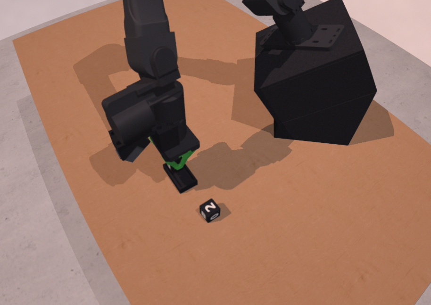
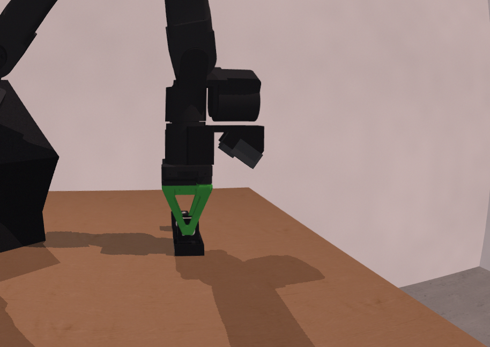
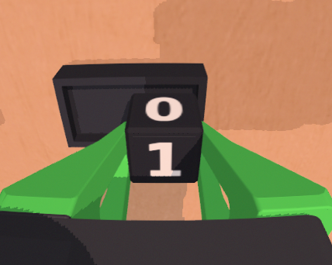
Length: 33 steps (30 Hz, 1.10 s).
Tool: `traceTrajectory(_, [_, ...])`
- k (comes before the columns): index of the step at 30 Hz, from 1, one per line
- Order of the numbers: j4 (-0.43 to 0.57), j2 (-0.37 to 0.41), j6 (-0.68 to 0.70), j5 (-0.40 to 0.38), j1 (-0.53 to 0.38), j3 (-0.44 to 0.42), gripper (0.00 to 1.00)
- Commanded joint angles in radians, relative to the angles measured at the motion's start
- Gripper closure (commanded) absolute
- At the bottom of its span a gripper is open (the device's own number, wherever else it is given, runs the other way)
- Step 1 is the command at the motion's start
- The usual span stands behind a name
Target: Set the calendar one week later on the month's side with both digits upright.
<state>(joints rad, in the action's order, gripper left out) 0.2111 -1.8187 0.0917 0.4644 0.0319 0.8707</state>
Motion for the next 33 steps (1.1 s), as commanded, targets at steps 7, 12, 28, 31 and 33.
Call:
traceTrajectory(7, [-0.022, -0.014, -0.010, -0.006, 0.000, -0.006, 0.74])
traceTrajectory(12, [-0.028, -0.002, -0.013, -0.006, 0.001, -0.005, 0.74])
traceTrajectory(28, [-0.054, -0.033, -0.022, -0.009, 0.009, 0.004, 0.74])
traceTrajectory(31, [-0.055, -0.039, -0.023, -0.009, 0.010, 0.004, 0.74])
traceTrajectory(33, [-0.056, -0.032, -0.023, -0.010, 0.012, 0.005, 0.74])
